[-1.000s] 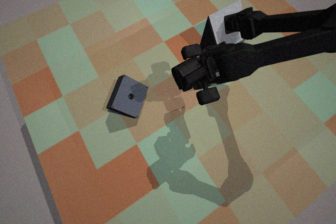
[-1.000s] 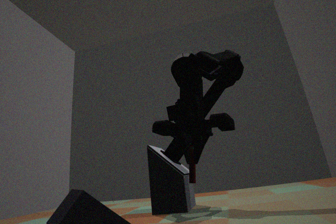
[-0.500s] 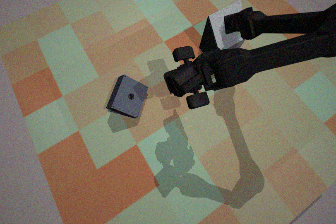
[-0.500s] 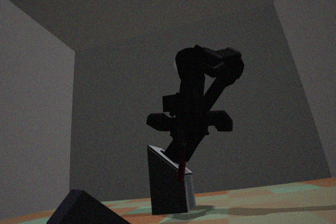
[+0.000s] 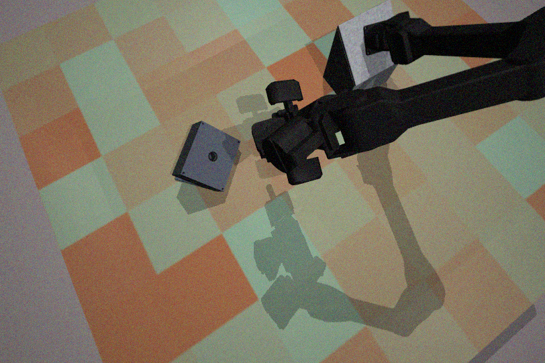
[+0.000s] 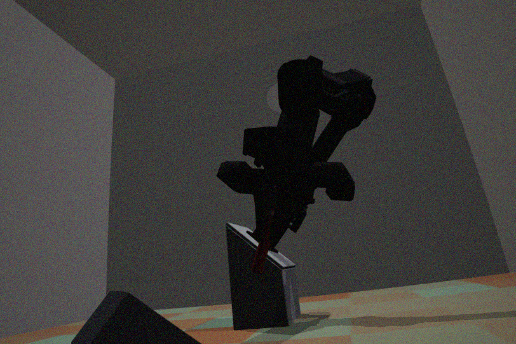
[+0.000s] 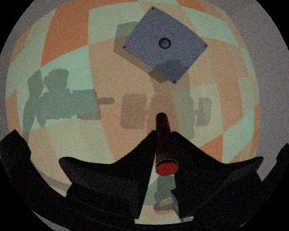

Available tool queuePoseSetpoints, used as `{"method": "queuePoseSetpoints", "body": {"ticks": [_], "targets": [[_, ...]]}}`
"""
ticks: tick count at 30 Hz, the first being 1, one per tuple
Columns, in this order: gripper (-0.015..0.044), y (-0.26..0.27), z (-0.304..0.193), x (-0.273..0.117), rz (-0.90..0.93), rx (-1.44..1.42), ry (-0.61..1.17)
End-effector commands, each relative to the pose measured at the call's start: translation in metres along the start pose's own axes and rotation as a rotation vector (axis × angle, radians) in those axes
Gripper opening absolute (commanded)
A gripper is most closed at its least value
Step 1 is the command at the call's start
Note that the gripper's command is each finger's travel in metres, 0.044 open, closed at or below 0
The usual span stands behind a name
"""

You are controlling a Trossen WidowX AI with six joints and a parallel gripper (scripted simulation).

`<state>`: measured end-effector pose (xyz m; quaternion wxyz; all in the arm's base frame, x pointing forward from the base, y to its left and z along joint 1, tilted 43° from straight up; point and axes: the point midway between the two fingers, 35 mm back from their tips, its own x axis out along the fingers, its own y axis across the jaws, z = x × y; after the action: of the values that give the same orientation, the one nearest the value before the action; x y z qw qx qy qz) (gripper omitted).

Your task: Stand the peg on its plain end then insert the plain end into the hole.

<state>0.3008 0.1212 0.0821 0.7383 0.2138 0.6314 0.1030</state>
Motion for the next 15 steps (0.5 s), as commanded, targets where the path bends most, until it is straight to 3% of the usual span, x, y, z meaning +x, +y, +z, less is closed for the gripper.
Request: {"method": "queuePoseSetpoints", "body": {"ticks": [1,15], "targets": [[0.0,0.003,0.015,-0.001,-0.018,0.007,-0.049],[0.0,0.009,0.051,-0.002,-0.07,0.034,-0.178]]}}
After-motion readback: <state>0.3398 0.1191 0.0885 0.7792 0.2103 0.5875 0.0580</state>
